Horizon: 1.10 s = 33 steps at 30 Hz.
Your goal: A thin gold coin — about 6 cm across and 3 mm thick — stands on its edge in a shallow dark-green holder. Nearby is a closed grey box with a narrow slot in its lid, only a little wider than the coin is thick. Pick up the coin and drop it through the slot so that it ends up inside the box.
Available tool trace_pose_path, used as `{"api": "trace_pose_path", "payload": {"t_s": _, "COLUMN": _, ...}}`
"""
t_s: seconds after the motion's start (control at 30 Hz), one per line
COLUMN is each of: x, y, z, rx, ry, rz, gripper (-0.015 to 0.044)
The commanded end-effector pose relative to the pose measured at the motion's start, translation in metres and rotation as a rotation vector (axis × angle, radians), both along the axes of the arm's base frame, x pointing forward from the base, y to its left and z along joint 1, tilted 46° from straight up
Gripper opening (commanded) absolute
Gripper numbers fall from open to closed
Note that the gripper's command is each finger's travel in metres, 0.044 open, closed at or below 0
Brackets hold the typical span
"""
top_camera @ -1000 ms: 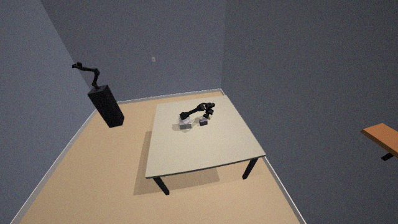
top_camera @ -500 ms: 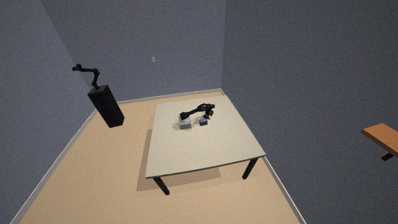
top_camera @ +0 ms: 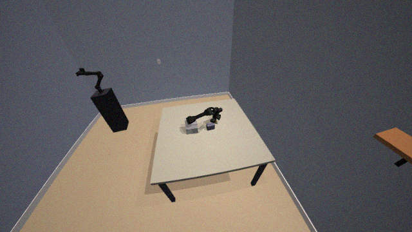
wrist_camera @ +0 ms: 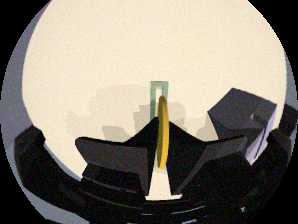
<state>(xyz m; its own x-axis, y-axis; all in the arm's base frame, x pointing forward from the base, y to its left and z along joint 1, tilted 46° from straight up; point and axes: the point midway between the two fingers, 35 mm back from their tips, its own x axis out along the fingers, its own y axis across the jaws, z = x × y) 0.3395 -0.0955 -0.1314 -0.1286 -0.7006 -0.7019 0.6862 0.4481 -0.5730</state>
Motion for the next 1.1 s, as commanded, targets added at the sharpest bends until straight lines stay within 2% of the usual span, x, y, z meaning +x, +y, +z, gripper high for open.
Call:
{"api": "trace_pose_path", "payload": {"t_s": 0.0, "x": 0.004, "y": 0.007, "z": 0.006, "rx": 0.001, "ry": -0.007, "rz": 0.002, "gripper": 0.0}}
{"api": "trace_pose_path", "payload": {"t_s": 1.07, "x": 0.013, "y": 0.065, "z": 0.063, "rx": 0.003, "ry": -0.008, "rz": 0.002, "gripper": 0.0}}
